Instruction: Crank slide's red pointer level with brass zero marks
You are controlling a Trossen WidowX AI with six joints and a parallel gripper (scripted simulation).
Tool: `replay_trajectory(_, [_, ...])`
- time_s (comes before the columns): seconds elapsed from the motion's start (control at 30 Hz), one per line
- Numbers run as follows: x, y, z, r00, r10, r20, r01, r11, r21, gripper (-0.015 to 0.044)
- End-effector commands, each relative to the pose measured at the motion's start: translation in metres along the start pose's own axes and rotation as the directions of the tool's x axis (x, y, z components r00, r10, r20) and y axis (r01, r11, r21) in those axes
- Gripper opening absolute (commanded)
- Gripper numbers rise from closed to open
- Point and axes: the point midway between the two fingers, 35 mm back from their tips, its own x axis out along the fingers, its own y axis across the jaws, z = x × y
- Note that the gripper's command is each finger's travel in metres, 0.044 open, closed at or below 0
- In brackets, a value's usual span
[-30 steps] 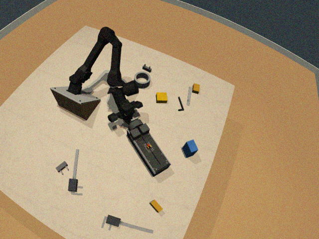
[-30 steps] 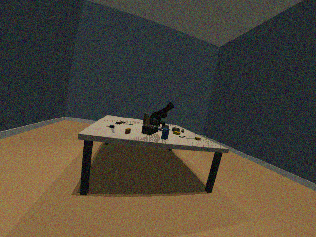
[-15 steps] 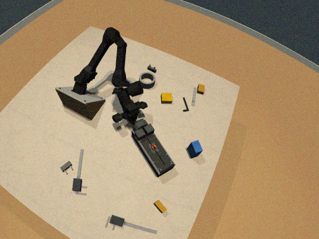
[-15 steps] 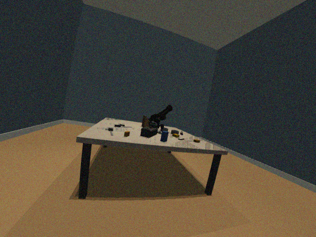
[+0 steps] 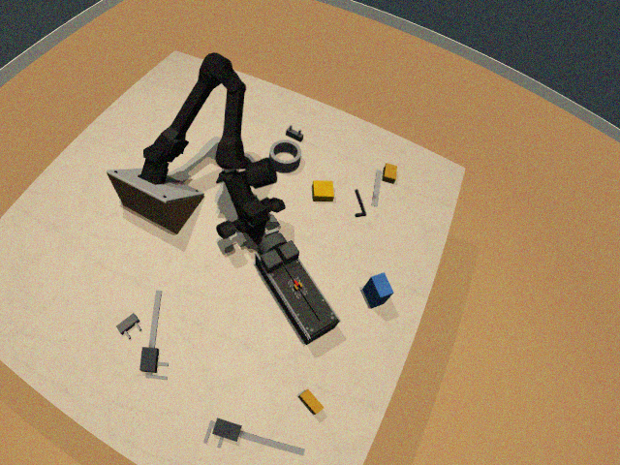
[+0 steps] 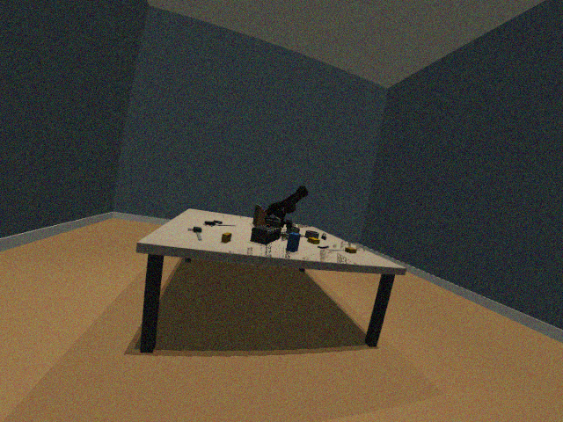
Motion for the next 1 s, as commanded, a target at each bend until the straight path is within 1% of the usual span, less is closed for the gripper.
replay_trajectory(0.0, [-0.002,-0.009,0.002,1.0,-0.02,0.006,0.02,1.0,0.01,0.0])
replay_trajectory(0.97, [-0.012,-0.019,0.011,1.0,-0.021,0.007,0.021,1.0,0.009,0.0])
